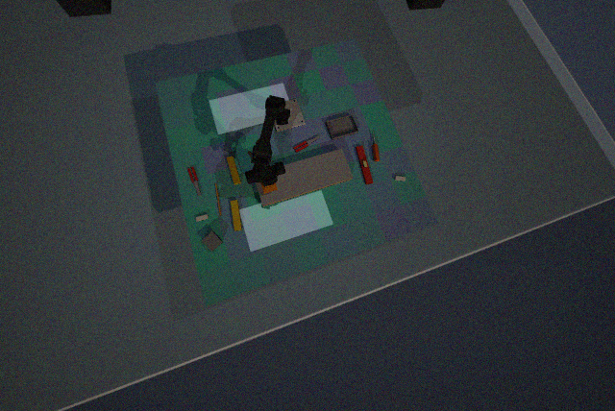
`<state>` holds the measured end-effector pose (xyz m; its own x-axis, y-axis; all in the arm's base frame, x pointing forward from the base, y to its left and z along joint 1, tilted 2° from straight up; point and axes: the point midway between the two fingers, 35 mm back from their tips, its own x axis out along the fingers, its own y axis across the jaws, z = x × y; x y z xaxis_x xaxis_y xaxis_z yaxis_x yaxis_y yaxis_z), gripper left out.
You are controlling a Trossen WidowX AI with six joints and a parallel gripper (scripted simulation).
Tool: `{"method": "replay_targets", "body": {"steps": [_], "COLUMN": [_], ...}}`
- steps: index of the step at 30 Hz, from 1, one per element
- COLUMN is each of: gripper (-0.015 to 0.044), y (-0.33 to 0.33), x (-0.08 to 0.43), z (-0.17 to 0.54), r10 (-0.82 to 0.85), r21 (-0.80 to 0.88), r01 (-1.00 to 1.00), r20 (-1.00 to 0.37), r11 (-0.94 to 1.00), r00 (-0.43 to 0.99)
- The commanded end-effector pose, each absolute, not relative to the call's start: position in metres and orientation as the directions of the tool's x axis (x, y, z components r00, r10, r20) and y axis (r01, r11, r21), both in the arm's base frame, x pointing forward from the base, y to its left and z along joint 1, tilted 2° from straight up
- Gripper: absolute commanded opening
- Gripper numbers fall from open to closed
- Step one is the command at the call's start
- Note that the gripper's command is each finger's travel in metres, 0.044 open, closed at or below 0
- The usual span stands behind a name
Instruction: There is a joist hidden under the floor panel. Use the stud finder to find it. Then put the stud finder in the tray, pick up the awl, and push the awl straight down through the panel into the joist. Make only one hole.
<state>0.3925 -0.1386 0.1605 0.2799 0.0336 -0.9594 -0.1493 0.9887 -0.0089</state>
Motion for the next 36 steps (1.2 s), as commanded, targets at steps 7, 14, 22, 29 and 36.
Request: {"method": "replay_targets", "body": {"steps": [7, 14, 22, 29, 36], "gripper": [0.0000, 0.0000, 0.0000, 0.0000, 0.0000], "y": [-0.139, -0.140, -0.140, -0.139, -0.139], "x": [0.394, 0.394, 0.394, 0.394, 0.393], "z": [0.146, 0.137, 0.127, 0.117, 0.109], "r10": [0.031, 0.031, 0.031, 0.031, 0.031], "r21": [-0.010, -0.010, -0.010, -0.010, -0.010], "r01": [-0.143, -0.143, -0.143, -0.143, -0.143], "r20": [-0.960, -0.960, -0.960, -0.960, -0.960], "r11": [0.990, 0.990, 0.990, 0.990, 0.990], "r00": [0.279, 0.279, 0.279, 0.279, 0.279]}}
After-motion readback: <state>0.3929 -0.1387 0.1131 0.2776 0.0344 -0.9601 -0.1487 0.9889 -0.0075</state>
